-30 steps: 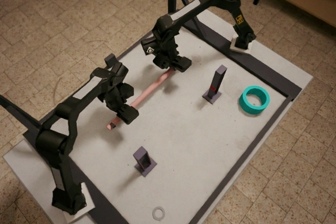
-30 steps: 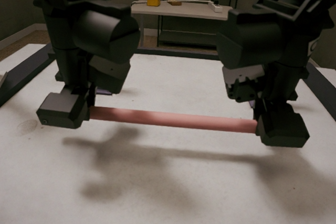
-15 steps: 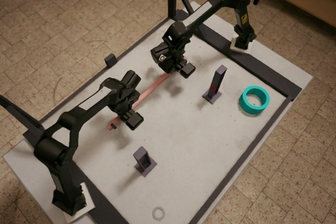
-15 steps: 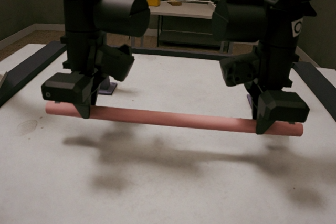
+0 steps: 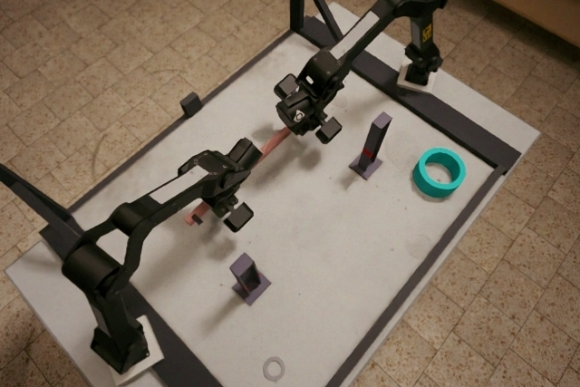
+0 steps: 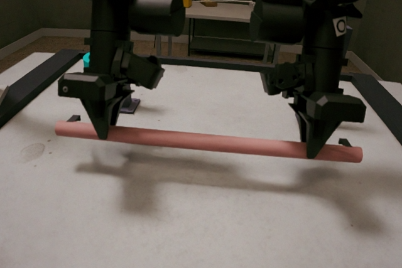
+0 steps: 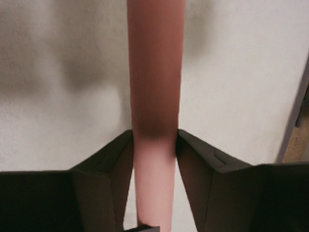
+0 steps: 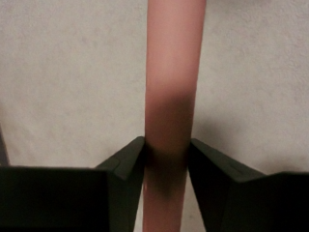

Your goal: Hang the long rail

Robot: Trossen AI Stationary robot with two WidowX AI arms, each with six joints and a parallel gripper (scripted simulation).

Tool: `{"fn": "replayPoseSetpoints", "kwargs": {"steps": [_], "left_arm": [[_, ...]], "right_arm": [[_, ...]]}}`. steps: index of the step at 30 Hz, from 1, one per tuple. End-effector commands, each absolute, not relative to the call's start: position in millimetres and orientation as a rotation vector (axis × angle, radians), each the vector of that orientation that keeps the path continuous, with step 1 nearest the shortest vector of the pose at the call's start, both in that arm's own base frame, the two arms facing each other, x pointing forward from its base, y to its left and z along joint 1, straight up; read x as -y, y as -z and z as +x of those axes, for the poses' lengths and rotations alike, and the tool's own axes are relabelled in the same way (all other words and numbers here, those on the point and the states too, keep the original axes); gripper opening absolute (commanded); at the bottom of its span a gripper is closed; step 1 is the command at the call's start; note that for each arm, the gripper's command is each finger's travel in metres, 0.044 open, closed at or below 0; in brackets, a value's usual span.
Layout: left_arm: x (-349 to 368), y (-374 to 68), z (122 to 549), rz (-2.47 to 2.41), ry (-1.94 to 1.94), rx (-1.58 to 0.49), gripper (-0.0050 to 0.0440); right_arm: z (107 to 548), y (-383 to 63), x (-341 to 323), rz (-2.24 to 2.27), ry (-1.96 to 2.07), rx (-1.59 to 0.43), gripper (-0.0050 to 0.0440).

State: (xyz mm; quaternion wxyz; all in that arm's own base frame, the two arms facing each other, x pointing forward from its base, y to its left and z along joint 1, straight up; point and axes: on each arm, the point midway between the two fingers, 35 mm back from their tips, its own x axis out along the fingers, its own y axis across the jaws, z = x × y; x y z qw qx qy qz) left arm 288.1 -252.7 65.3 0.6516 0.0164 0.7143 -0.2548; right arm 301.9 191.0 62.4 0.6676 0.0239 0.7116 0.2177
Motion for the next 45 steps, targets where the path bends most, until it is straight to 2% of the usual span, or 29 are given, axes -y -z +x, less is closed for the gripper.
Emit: {"fn": "replayPoseSetpoints", "kwargs": {"steps": [1, 14, 29, 45], "left_arm": [[255, -86, 289, 0.016, 0.617, -1.572, -0.005], [255, -83, 289, 0.016, 0.617, -1.572, -0.005], [255, -47, 291, 0.016, 0.617, -1.572, -0.005], [254, -24, 291, 0.016, 0.617, -1.572, -0.005]], "right_arm": [[303, -76, -192, 0.073, -0.524, -1.566, -0.005], [304, -74, -192, 0.073, -0.524, -1.566, -0.005], [304, -31, -191, 0.073, -0.523, -1.566, -0.005], [305, -14, -191, 0.073, -0.523, -1.566, -0.005]]}}
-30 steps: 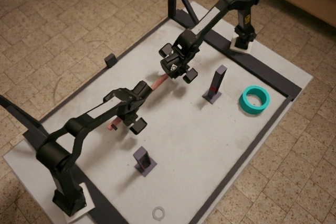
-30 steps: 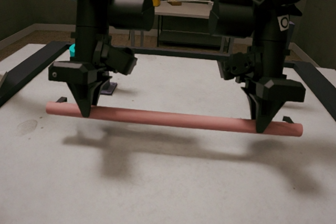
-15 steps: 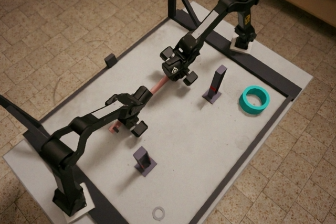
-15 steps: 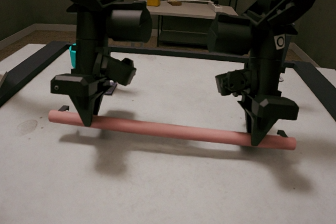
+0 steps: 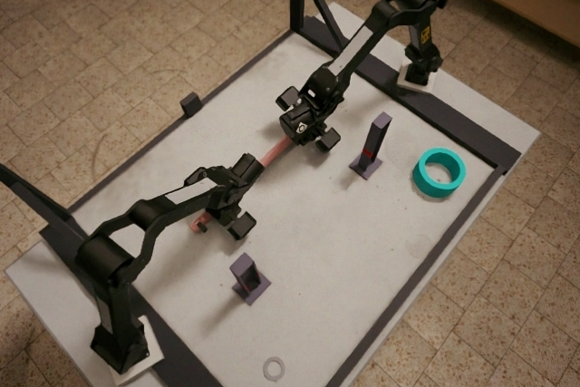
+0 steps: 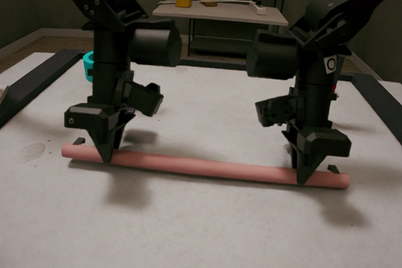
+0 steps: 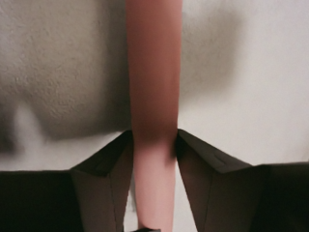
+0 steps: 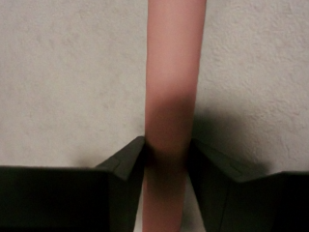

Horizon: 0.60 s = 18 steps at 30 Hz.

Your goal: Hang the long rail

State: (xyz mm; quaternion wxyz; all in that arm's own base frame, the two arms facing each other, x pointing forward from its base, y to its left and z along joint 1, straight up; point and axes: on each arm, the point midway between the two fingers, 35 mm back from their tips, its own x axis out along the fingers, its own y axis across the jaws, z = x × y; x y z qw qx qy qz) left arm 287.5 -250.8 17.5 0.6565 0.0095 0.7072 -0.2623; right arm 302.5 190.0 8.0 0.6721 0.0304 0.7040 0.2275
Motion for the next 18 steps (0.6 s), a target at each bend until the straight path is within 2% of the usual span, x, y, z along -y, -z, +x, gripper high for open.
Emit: {"fn": "replayPoseSetpoints", "kwargs": {"steps": [1, 18], "left_arm": [[254.3, -23.8, 291.5, 0.016, 0.617, -1.572, -0.005], [254.3, -23.8, 291.5, 0.016, 0.617, -1.572, -0.005]], "right_arm": [[304.8, -13.8, -191.2, 0.073, -0.523, -1.566, -0.005], [304.3, -6.5, -190.5, 0.073, -0.523, -1.567, -0.005]]}}
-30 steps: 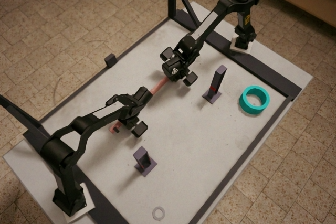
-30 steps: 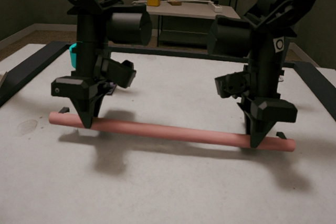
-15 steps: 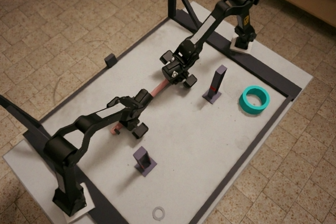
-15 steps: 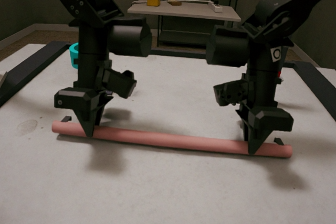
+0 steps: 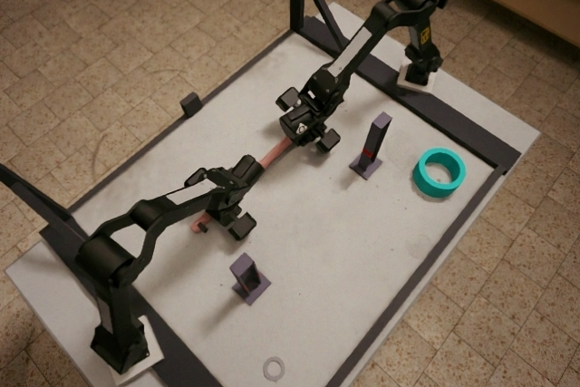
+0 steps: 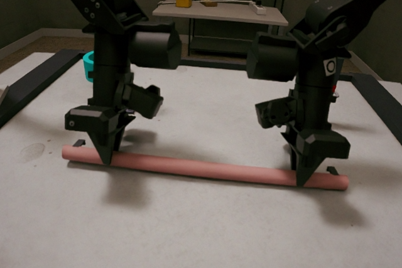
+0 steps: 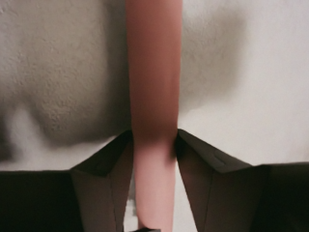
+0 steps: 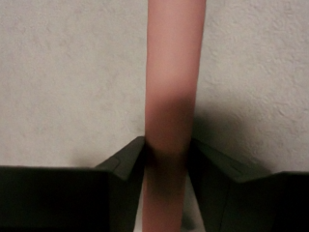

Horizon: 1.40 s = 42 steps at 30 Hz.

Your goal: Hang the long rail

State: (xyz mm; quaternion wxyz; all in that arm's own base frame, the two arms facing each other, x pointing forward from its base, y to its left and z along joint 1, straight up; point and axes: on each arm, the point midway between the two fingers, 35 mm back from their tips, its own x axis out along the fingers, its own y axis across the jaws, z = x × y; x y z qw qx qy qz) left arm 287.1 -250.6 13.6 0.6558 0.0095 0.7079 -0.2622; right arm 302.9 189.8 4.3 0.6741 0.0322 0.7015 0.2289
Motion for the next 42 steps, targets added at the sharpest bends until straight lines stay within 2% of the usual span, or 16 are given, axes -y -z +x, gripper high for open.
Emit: {"fn": "replayPoseSetpoints", "kwargs": {"steps": [1, 15, 16, 17, 19, 28, 32, 34, 36, 41, 42], "left_arm": [[254, -24, 292, 0.016, 0.617, -1.572, -0.005], [255, -14, 293, 0.016, 0.617, -1.572, -0.005], [255, -14, 293, 0.016, 0.617, -1.572, -0.005], [255, -14, 293, 0.016, 0.617, -1.572, -0.005], [255, -14, 293, 0.016, 0.617, -1.572, -0.005], [255, -14, 293, 0.016, 0.617, -1.572, -0.005], [255, -14, 293, 0.016, 0.617, -1.572, -0.005], [255, -14, 293, 0.016, 0.617, -1.572, -0.005], [255, -14, 293, 0.016, 0.617, -1.572, -0.005], [255, -14, 293, 0.016, 0.617, -1.572, -0.005], [255, -14, 293, 0.016, 0.617, -1.572, -0.005]], "right_arm": [[304, -6, -190, 0.073, -0.523, -1.567, -0.005], [303, -2, -190, 0.073, -0.523, -1.567, -0.005], [303, -2, -190, 0.073, -0.523, -1.567, 0.0024], [303, -2, -190, 0.073, -0.523, -1.567, 0.0048], [303, -2, -190, 0.073, -0.523, -1.567, 0.0048], [304, -2, -190, 0.073, -0.523, -1.567, 0.0264], [305, -2, -190, 0.073, -0.523, -1.567, 0.0269], [308, -7, -188, 0.069, -0.522, -1.56, 0.0317], [308, -7, -188, 0.069, -0.522, -1.56, 0.0317], [312, -45, -177, 0.072, -0.529, -1.542, 0.0437], [313, -52, -174, 0.072, -0.529, -1.542, 0.044]]}}
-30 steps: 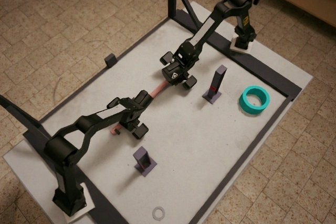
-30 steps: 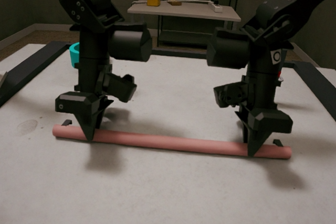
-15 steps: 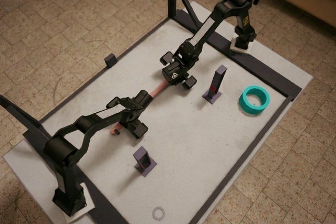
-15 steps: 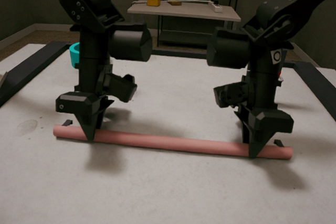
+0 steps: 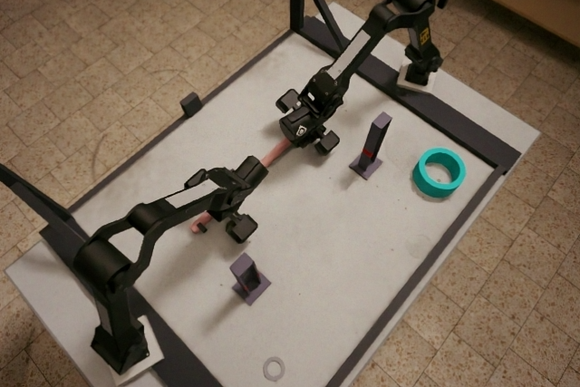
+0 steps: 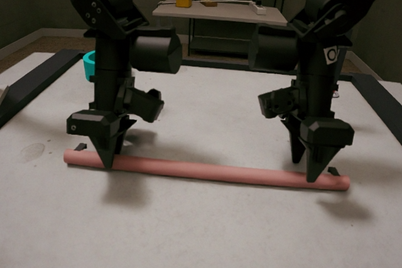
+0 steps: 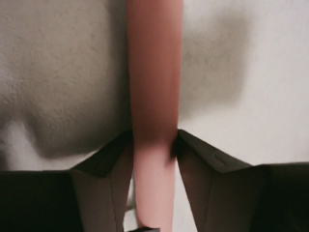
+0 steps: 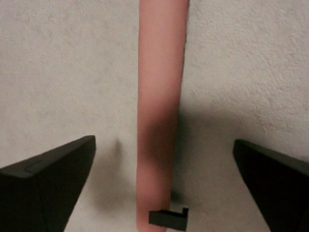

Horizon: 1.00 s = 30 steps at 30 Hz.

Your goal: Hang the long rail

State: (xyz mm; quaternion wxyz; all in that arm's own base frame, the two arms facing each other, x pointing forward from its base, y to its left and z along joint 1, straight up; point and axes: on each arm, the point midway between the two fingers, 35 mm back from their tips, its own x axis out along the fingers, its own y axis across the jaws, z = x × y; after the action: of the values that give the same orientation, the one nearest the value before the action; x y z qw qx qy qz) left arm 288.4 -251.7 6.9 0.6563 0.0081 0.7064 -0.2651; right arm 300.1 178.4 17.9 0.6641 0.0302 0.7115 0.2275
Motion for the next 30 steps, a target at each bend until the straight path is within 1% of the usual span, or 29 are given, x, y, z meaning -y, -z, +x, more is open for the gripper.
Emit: {"fn": "replayPoseSetpoints", "kwargs": {"steps": [1, 3, 9, 11, 14, 18, 23, 30], "left_arm": [[255, -14, 293, 0.016, 0.617, -1.572, -0.005], [255, -14, 293, 0.016, 0.617, -1.572, -0.005], [255, -14, 293, 0.016, 0.617, -1.572, -0.005], [255, -14, 293, 0.016, 0.617, -1.572, -0.005], [255, -14, 293, 0.016, 0.617, -1.572, -0.005], [255, -14, 293, 0.016, 0.617, -1.572, -0.005], [255, -14, 293, 0.016, 0.617, -1.572, -0.005], [255, -14, 293, 0.016, 0.617, -1.572, -0.005]], "right_arm": [[313, -58, -172, 0.073, -0.53, -1.542, 0.044], [314, -64, -170, 0.072, -0.53, -1.542, 0.044], [312, -52, -180, -0.012, -0.443, -1.578, 0.0296], [312, -52, -180, -0.012, -0.443, -1.578, 0.0296], [313, -49, -194, -0.125, -0.339, -1.561, 0.0225], [312, -49, -213, -0.269, -0.195, -1.504, 0.0225], [300, -44, -219, -0.378, -0.056, -1.496, 0.0225], [298, -47, -219, -0.395, -0.025, -1.484, 0.0225]]}}
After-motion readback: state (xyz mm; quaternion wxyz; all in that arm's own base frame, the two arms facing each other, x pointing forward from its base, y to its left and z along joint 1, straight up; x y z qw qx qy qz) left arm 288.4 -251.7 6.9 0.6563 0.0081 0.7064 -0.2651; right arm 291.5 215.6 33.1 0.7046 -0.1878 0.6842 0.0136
